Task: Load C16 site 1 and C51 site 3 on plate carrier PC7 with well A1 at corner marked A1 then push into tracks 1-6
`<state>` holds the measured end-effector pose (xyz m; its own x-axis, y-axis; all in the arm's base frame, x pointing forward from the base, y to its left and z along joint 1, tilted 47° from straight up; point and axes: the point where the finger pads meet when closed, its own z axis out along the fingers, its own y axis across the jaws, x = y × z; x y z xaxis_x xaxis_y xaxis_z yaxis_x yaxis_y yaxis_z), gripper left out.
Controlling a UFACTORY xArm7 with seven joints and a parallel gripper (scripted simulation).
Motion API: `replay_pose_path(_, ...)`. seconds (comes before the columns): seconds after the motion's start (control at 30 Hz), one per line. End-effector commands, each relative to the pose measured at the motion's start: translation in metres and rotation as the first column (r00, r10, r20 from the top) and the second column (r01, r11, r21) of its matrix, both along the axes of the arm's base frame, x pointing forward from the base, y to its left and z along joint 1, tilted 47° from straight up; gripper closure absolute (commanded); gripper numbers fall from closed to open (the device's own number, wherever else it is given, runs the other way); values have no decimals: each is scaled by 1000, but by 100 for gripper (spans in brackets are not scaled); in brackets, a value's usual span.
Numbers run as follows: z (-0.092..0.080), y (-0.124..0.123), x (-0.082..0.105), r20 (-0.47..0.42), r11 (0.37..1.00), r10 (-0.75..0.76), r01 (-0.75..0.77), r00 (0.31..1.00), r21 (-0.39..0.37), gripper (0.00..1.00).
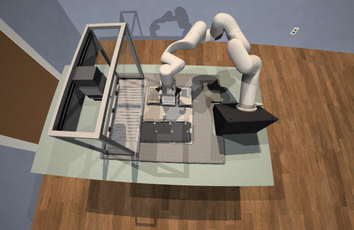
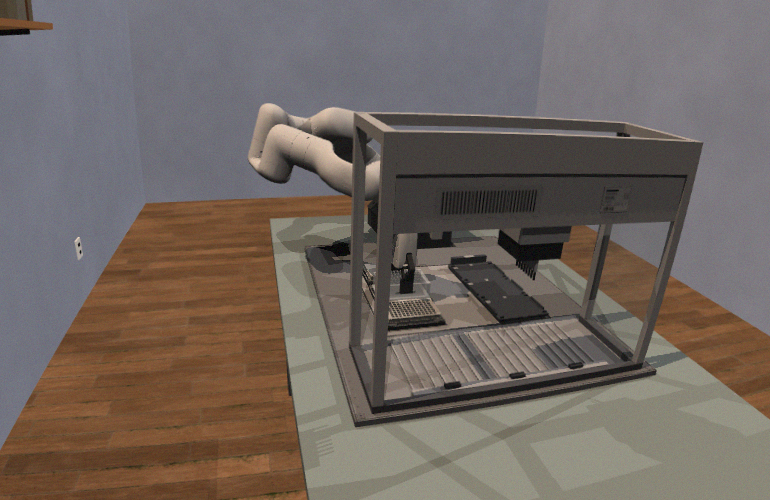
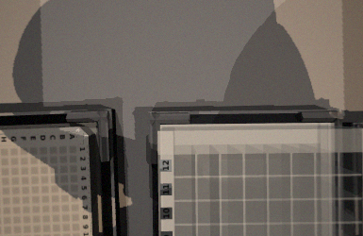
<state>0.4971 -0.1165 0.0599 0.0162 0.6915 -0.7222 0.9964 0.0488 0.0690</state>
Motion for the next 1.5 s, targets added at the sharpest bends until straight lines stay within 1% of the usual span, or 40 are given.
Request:
replay_pose_path(0.0, 1, 2, 1, 3, 1000, 4, -4, 1000, 1, 100)
replay_pose_path(1.23, 1, 2, 1, 3, 1000, 3, -3, 1000, 1, 100)
replay_pose_path(1.47, 4, 5, 1, 3, 1000, 4, -4, 1000, 1, 100)
